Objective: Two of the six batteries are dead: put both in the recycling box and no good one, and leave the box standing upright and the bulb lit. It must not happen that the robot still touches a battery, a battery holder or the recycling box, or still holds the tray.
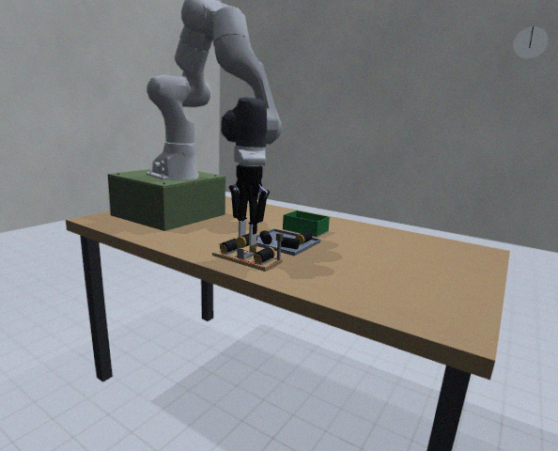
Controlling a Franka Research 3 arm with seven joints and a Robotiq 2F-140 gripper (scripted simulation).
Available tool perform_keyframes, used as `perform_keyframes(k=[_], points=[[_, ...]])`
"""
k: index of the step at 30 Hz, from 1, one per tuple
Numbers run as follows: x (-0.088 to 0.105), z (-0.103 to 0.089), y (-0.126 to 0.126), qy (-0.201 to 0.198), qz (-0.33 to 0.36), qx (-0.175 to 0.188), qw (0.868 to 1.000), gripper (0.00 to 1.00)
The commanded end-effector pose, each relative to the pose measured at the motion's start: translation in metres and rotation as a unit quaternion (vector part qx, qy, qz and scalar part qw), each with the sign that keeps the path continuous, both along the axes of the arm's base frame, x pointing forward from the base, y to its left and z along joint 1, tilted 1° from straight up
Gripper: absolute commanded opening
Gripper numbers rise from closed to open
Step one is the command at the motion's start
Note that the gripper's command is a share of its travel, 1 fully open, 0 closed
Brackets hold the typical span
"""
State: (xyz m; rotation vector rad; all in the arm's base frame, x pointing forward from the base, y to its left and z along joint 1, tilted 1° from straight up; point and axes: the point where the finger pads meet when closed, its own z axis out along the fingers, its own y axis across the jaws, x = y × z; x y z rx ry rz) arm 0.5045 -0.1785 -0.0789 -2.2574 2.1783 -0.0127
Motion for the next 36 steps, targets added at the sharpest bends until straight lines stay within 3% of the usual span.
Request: perform_keyframes(k=[1,36], points=[[0.0039,0.0018,-0.0008,-0.004,0.0,-0.001,1.0,0.16],[0.0071,0.0019,-0.0013,-0.004,0.0,-0.001,1.0,0.16]])
